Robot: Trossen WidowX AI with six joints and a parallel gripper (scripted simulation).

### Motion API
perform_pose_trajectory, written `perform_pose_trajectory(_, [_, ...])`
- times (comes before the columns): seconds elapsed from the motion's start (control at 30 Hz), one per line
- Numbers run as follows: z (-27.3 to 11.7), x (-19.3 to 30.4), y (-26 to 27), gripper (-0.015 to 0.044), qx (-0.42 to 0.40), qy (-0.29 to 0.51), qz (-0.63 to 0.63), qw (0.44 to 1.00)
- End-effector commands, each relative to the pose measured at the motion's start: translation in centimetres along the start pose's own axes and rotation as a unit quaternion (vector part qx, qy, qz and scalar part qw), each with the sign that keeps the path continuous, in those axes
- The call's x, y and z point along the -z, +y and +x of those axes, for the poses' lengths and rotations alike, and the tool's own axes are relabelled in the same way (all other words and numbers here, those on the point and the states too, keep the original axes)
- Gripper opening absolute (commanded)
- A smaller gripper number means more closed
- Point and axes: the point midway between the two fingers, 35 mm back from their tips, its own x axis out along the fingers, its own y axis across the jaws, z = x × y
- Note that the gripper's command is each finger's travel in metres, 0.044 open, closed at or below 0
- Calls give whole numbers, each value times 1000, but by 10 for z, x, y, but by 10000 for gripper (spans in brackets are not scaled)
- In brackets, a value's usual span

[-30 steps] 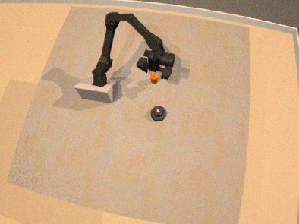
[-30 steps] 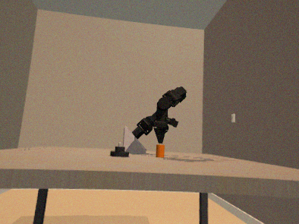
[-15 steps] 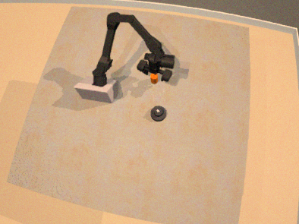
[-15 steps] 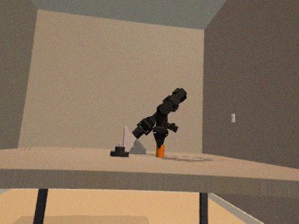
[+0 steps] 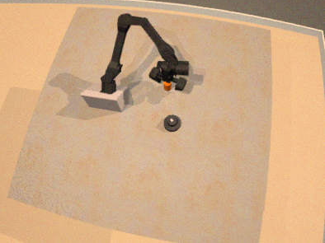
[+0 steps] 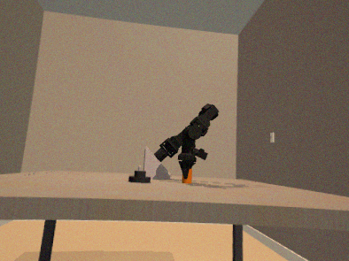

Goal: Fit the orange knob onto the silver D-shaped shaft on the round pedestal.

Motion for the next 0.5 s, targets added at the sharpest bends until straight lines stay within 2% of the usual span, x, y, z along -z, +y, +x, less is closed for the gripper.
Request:
perform_pose_trajectory(0.0, [7,0,2,440,-3,-2,1,1000])
perform_pose_trajectory(0.13, [10,0,3,440,-3,-2,1,1000])
perform_pose_trajectory(0.43, [10,0,3,204,-3,-2,1,1000])
perform_pose_trajectory(0.47, [10,0,3,197,-3,-2,1,1000])
